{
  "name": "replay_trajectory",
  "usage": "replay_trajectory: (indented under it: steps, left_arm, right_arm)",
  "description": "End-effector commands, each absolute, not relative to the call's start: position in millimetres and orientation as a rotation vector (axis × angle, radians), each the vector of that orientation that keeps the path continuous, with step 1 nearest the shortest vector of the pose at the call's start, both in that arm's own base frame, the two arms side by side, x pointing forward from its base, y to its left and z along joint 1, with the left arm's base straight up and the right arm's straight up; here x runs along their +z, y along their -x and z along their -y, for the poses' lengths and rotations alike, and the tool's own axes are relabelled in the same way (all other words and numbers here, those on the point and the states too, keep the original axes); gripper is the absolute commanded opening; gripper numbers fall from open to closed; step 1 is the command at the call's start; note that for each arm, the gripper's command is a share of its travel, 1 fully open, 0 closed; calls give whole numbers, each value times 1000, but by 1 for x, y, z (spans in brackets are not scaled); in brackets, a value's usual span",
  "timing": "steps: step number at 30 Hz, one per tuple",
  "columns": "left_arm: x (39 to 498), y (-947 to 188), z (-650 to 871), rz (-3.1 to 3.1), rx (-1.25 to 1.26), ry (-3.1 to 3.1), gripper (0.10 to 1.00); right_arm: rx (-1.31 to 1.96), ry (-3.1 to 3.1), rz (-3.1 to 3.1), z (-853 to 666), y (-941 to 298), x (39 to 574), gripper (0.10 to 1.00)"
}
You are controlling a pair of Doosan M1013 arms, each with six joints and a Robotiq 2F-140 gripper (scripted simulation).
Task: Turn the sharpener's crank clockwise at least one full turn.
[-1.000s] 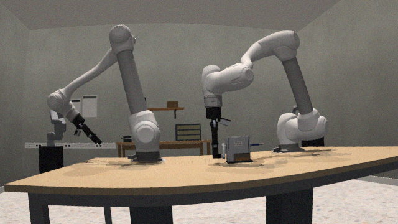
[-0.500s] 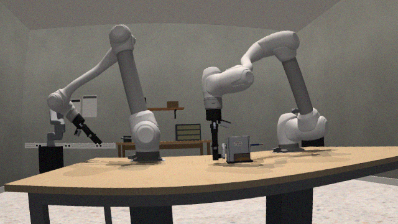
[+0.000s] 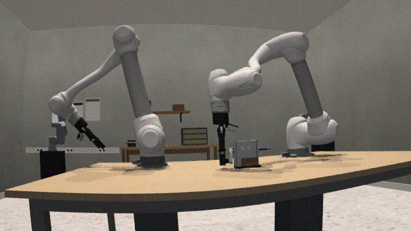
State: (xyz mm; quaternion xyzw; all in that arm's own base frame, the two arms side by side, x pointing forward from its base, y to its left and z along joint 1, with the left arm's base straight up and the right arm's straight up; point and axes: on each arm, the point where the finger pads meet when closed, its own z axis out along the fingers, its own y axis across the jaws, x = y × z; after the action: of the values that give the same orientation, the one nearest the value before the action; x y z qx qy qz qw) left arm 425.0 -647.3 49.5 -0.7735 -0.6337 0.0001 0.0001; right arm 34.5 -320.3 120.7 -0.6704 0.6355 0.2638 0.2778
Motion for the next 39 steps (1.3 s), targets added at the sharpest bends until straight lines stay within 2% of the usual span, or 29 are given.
replay_trajectory:
  steps: [1, 6, 7, 39]
  left_arm:
    - [51, -425, 648, 1992, 0, 2432, 387]
    - [51, -425, 648, 1992, 0, 2432, 387]
    - [51, -425, 648, 1992, 0, 2432, 99]
    - [51, -425, 648, 1992, 0, 2432, 99]
  right_arm:
    - [707, 1800, -1706, 321, -35, 121, 1000]
    - [707, 1800, -1706, 321, -35, 121, 1000]
    - [707, 1800, -1706, 321, -35, 121, 1000]
    - [707, 1800, -1706, 321, -35, 121, 1000]
